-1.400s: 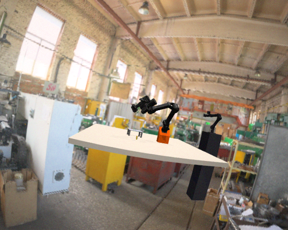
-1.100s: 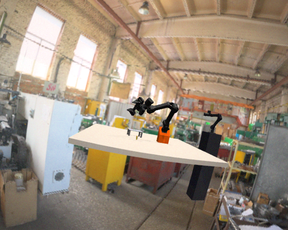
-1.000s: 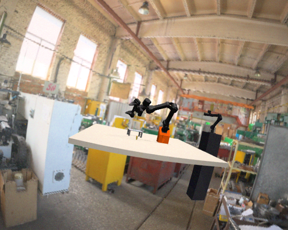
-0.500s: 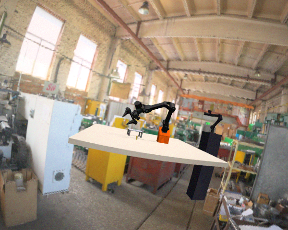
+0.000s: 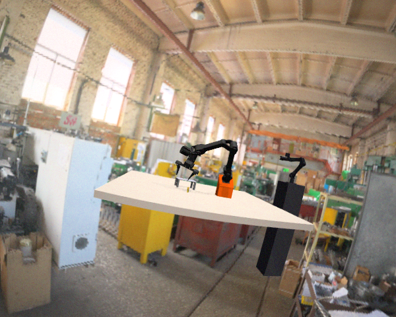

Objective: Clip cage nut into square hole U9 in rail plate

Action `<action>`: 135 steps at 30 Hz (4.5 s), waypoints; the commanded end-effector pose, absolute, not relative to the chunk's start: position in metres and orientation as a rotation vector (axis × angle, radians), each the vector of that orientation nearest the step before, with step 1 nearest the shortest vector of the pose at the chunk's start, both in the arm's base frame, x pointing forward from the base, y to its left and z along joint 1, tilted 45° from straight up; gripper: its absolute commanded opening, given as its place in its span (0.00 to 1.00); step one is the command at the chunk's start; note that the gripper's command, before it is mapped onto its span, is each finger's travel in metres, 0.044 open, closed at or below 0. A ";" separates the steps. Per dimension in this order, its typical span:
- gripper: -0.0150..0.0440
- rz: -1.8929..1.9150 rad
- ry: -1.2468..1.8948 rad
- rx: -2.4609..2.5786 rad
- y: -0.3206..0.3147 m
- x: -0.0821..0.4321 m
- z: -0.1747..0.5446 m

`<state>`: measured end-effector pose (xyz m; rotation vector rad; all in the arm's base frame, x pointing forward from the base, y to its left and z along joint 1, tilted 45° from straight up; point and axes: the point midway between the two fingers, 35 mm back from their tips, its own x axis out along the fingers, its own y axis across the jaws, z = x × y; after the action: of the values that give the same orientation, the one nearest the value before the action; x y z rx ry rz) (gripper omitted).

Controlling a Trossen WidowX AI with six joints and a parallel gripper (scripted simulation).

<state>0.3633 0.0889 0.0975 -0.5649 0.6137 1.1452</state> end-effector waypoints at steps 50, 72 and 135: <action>0.46 1.234 0.940 -0.214 0.116 0.310 0.055; 0.46 1.235 0.940 -0.214 0.130 0.310 0.041; 0.30 1.236 0.936 -0.217 0.132 0.310 0.038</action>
<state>0.3100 0.1319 0.0384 -0.2166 0.9356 1.2355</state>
